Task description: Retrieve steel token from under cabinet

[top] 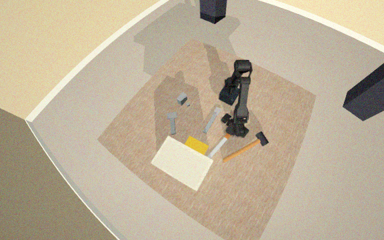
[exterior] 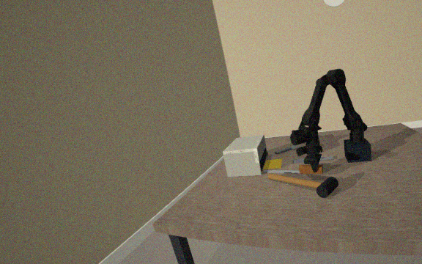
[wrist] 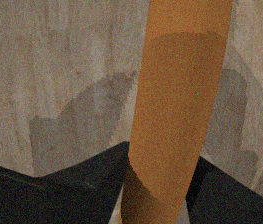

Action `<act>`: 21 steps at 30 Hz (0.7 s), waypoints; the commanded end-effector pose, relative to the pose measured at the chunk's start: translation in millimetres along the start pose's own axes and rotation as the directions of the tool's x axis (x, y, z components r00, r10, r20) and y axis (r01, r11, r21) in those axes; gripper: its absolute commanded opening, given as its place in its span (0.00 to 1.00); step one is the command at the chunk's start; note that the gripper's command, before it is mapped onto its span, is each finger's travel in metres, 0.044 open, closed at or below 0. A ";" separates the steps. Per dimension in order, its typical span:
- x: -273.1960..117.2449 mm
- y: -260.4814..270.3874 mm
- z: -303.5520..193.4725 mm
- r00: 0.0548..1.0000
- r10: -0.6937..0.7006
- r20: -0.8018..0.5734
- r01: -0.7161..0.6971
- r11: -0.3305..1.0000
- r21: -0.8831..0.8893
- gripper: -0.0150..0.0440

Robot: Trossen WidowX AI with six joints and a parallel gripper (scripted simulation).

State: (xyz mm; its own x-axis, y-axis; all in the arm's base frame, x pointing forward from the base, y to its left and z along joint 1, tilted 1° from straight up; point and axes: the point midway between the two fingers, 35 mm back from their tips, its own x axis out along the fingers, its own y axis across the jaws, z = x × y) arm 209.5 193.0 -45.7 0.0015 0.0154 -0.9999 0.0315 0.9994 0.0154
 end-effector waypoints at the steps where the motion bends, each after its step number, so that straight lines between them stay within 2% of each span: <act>1: 1.0 -0.5 -10.0 1.000 -0.003 -0.006 0.003 1.000 0.000 0.25; 21: -1.8 -9.1 -10.0 1.000 -0.002 -0.003 0.002 0.998 -0.059 0.25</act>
State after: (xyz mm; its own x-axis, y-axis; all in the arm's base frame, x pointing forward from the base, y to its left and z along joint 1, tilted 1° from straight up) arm 200.6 188.6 -45.0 -0.0002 0.0130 -0.9999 -0.0112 0.9999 0.0130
